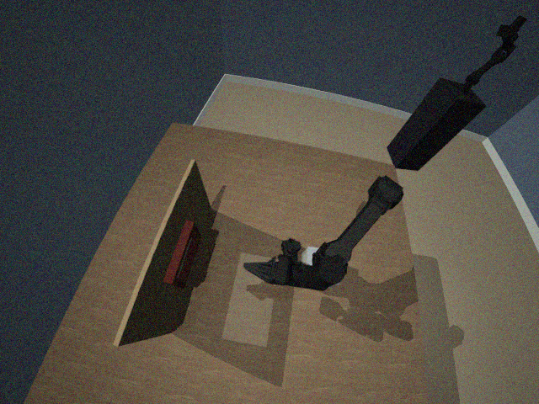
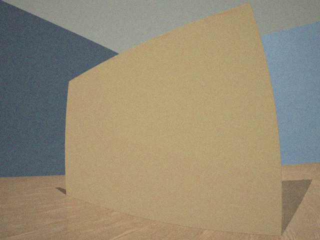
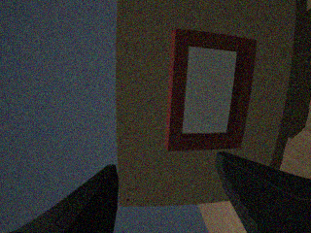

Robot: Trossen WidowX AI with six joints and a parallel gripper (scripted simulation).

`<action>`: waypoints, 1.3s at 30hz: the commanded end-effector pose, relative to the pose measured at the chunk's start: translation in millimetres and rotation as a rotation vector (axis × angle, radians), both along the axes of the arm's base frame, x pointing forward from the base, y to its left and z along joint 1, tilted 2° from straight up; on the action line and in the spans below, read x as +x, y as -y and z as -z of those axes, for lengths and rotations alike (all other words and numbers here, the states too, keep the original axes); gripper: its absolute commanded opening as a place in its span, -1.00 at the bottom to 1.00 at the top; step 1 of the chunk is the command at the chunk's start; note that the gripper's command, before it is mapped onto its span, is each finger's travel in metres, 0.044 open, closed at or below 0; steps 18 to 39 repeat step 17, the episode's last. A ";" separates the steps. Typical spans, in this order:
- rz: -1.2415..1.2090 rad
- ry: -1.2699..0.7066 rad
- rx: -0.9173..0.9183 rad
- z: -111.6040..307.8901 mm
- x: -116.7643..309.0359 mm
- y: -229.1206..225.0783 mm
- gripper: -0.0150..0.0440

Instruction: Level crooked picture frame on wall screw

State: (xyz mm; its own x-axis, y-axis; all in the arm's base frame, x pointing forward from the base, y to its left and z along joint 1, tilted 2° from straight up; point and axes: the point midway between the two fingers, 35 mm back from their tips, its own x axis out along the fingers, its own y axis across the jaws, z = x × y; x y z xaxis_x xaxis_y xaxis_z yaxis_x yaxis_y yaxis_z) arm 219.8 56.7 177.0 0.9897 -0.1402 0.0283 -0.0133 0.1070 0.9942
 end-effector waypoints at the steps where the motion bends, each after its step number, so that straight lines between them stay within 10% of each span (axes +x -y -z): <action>1: 0.000 0.000 -0.001 0.1 -0.6 0.2 0.39; 39: 0.000 -0.005 -0.007 1.8 -7.2 3.0 0.39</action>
